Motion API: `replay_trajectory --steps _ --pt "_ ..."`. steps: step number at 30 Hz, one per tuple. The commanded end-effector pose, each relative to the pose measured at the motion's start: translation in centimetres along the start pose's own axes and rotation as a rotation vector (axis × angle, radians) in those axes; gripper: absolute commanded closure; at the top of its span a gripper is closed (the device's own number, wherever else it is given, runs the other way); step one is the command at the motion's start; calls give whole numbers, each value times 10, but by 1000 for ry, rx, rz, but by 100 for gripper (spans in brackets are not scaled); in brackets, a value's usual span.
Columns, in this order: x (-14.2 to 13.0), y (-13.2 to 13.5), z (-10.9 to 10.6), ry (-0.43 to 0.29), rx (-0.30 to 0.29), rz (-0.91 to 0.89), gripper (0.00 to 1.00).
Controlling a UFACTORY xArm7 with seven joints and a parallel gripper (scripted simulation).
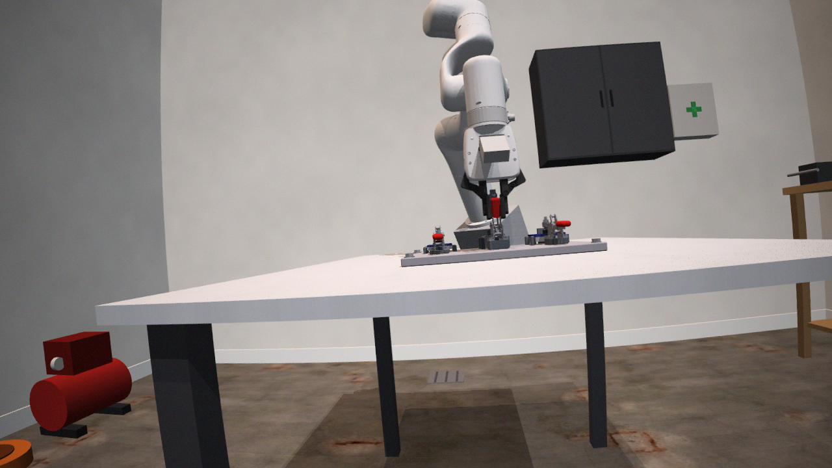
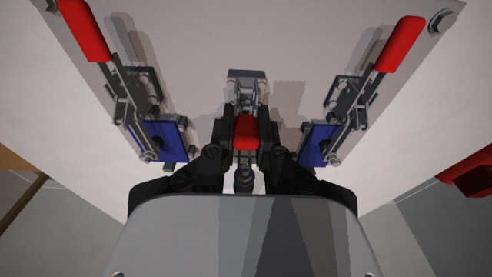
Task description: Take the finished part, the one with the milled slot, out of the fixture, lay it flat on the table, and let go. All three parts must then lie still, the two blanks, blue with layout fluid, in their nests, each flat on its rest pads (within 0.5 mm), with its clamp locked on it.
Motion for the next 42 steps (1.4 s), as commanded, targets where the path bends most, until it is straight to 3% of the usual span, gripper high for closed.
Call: replay_trajectory --steps 1,2,35,42 --pt "1 0 -1 3 0 0 100" --pt "1 0 -1 3 0 0 53" --pt "1 0 -3 3 0 0 53" --pt "1 0 -18 3 0 0 53"
Point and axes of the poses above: the point where the finger pads meet when closed, its own z axis out along the fingers, its own y axis across the jaws, x = y × z, the point moved 6 cm from there along -z, back along the fingers, and after that the axes turned 5 degrees about -z, right-handed, at the moved point
